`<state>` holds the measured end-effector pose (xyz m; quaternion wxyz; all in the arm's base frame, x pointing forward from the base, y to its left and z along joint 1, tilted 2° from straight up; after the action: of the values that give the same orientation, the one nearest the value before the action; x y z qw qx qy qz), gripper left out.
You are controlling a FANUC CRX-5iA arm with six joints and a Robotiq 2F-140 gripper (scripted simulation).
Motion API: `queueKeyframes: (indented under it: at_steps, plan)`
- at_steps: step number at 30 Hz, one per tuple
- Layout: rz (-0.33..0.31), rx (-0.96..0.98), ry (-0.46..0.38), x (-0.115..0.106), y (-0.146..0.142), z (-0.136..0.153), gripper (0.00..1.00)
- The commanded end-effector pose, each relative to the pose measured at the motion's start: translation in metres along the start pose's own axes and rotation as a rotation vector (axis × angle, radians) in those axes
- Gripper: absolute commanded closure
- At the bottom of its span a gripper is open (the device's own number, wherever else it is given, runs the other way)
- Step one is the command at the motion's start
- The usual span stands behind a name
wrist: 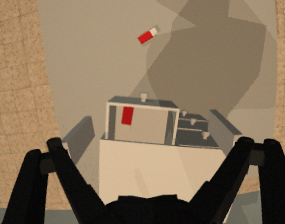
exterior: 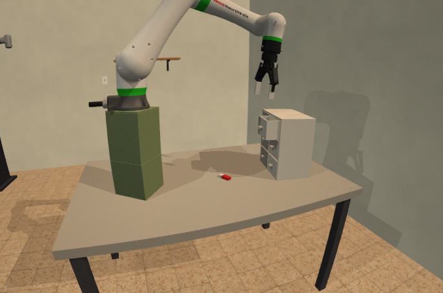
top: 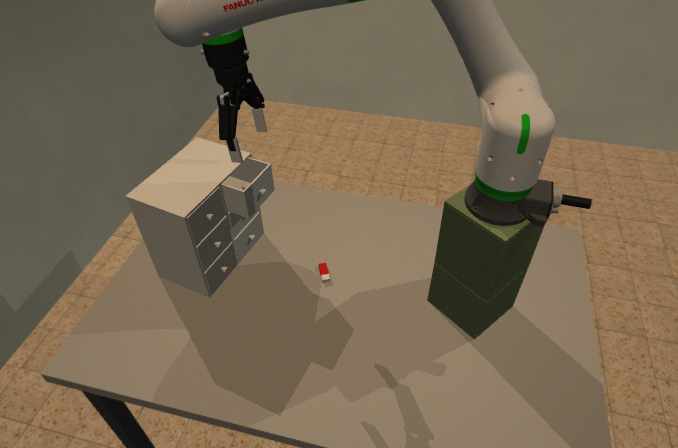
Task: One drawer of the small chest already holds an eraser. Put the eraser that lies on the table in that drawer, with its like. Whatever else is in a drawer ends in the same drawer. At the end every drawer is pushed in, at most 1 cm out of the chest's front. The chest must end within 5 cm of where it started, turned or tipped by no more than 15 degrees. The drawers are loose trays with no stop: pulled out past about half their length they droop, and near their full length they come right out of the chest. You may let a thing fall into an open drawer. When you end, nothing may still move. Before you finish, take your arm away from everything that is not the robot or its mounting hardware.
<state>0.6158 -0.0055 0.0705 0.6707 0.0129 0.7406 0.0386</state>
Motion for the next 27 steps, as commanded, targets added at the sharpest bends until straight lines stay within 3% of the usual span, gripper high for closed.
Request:
queueKeyframes:
  at_steps: [1,27]
  plan:
    - [-0.001,-0.008,0.0,0.0,0.0,0.0,0.0]
    - [-0.02,-0.34,0.006,-0.01,0.003,-0.012,0.0]
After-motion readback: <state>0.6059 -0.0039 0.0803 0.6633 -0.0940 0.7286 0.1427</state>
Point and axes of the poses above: the point where the finger pads meet when closed, its own x axis out along the fingers, its own y axis across the jaws, z = x × y, the point moved 2 cm from there along -x, back along the fingers, and after that the axes turned 1 degree about -x, right-handed, at the moved point
